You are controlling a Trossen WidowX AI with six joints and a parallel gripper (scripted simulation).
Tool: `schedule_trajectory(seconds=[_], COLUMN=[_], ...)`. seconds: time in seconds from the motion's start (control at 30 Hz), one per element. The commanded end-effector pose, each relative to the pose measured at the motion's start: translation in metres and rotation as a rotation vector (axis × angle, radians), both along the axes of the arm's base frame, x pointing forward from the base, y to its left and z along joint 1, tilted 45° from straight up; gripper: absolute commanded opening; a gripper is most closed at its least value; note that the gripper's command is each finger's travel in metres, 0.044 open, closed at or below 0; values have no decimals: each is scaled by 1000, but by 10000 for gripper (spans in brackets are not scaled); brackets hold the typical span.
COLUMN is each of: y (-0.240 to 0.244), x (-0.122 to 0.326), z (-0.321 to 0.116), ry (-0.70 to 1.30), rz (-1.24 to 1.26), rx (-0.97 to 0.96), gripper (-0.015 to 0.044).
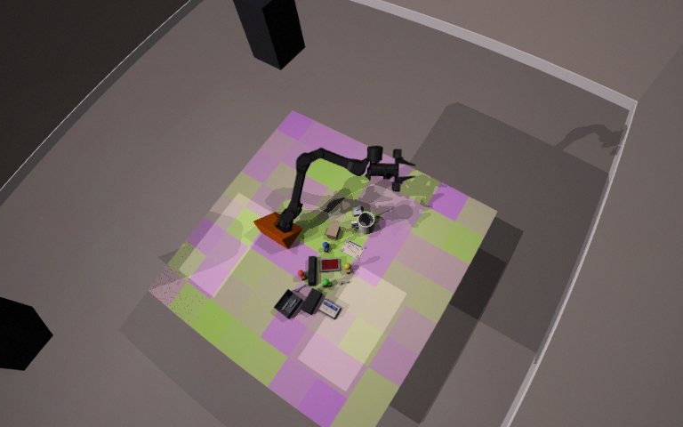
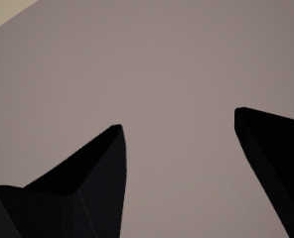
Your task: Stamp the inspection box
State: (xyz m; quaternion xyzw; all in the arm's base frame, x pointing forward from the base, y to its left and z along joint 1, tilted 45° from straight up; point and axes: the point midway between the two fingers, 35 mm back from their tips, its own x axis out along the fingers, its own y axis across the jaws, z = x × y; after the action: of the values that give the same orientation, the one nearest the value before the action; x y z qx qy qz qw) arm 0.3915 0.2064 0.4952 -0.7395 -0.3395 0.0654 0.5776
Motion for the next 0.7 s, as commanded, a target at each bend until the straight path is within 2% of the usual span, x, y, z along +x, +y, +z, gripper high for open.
schedule_trajectory(seconds=[0.0,0.33,0.67], y=[-15,-74,-162], x=[34,101,111], z=[-41,-178,-325], ry=[173,710,1333], rz=[-26,-137,-319], rx=[8,69,302], gripper=[230,230,230])
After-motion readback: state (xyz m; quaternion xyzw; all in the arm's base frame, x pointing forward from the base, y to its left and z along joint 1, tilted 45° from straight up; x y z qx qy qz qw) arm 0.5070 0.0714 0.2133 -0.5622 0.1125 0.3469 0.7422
